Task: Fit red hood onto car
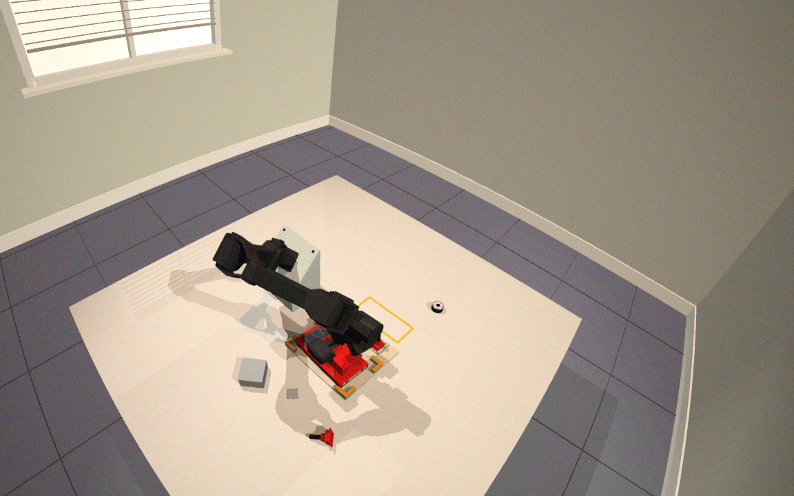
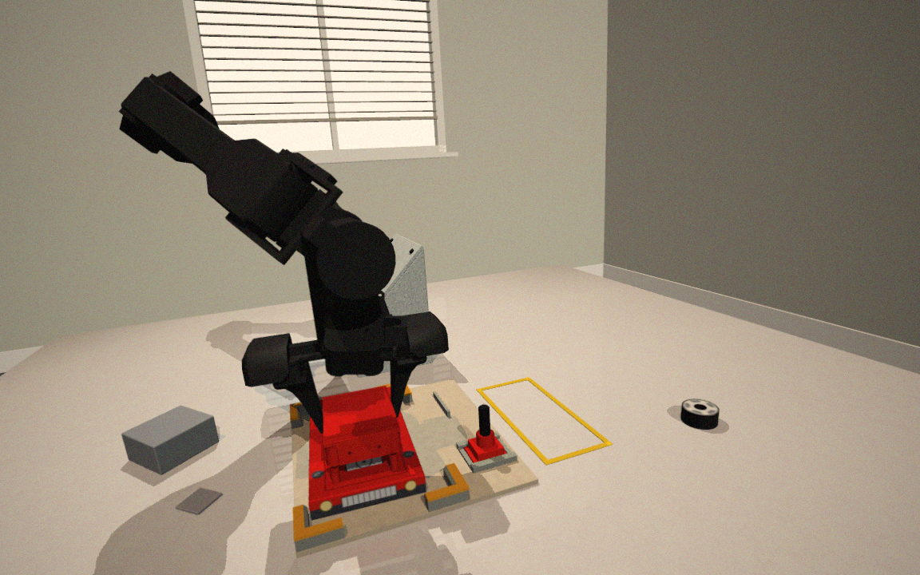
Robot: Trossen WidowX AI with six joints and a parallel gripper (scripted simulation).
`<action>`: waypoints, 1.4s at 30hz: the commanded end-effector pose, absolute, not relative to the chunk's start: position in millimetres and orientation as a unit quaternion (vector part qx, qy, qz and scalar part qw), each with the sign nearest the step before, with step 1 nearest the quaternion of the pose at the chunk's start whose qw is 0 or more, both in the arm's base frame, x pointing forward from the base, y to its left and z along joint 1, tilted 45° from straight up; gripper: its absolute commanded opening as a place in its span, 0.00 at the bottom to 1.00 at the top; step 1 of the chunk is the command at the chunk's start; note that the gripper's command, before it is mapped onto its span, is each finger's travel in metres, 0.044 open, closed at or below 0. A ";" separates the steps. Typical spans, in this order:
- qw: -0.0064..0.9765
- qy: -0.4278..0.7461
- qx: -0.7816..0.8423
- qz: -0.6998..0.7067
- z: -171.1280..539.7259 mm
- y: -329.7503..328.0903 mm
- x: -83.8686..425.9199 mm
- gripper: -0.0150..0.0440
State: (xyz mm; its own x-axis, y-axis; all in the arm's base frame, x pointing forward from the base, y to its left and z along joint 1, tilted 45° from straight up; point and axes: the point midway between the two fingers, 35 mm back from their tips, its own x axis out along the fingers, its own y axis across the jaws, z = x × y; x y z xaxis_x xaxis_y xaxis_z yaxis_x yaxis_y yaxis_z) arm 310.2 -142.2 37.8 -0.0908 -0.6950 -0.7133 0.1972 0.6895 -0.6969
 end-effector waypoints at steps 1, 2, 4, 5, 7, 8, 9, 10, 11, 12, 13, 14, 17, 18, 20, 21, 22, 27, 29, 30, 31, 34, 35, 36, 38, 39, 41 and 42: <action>0.645 0.654 -0.194 -0.344 36.4 -143.9 309.8 0.25; 0.645 0.654 -0.194 -0.344 36.2 -144.2 309.8 0.25; 0.645 0.654 -0.194 -0.344 35.6 -144.8 309.7 0.25; 0.645 0.654 -0.194 -0.344 35.4 -145.0 309.7 0.25; 0.645 0.654 -0.194 -0.344 34.8 -145.6 309.6 0.25; 0.645 0.654 -0.194 -0.344 34.5 -145.9 309.6 0.25; 0.645 0.654 -0.194 -0.344 34.3 -146.2 309.5 0.25; 0.645 0.654 -0.194 -0.344 34.0 -146.5 309.5 0.25; 0.645 0.654 -0.194 -0.344 33.7 -146.7 309.5 0.25; 0.645 0.654 -0.194 -0.344 33.5 -147.0 309.4 0.25; 0.645 0.654 -0.194 -0.344 33.2 -147.3 309.4 0.25; 0.645 0.654 -0.194 -0.344 32.9 -147.6 309.3 0.25; 0.645 0.654 -0.194 -0.344 32.1 -148.4 309.2 0.25; 0.645 0.654 -0.194 -0.344 31.9 -148.7 309.1 0.25; 0.645 0.654 -0.194 -0.344 31.4 -149.3 309.0 0.25; 0.645 0.654 -0.194 -0.344 31.1 -149.6 309.0 0.25; 0.645 0.654 -0.194 -0.344 30.8 -149.9 308.9 0.25; 0.645 0.654 -0.194 -0.344 29.9 -151.0 308.8 0.25; 0.645 0.654 -0.194 -0.344 30.1 -150.8 308.8 0.25; 0.645 0.654 -0.194 -0.344 30.3 -150.6 308.9 0.25; 0.645 0.654 -0.194 -0.344 30.5 -150.3 308.9 0.25; 0.645 0.654 -0.194 -0.344 31.3 -149.5 309.1 0.25; 0.646 0.654 -0.194 -0.344 31.5 -149.2 309.2 0.25; 0.646 0.654 -0.194 -0.344 31.8 -148.9 309.2 0.25; 0.646 0.654 -0.194 -0.344 32.3 -148.3 309.3 0.25; 0.646 0.654 -0.194 -0.344 32.6 -148.0 309.4 0.25; 0.646 0.654 -0.194 -0.344 33.2 -147.4 309.5 0.25; 0.646 0.654 -0.193 -0.344 33.4 -147.1 309.6 0.25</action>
State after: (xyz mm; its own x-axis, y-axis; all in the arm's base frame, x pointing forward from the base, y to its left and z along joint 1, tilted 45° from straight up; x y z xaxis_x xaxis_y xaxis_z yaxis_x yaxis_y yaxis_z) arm 309.6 -148.1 32.0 -0.0896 -0.6966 -0.7119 0.1912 0.6894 -0.6987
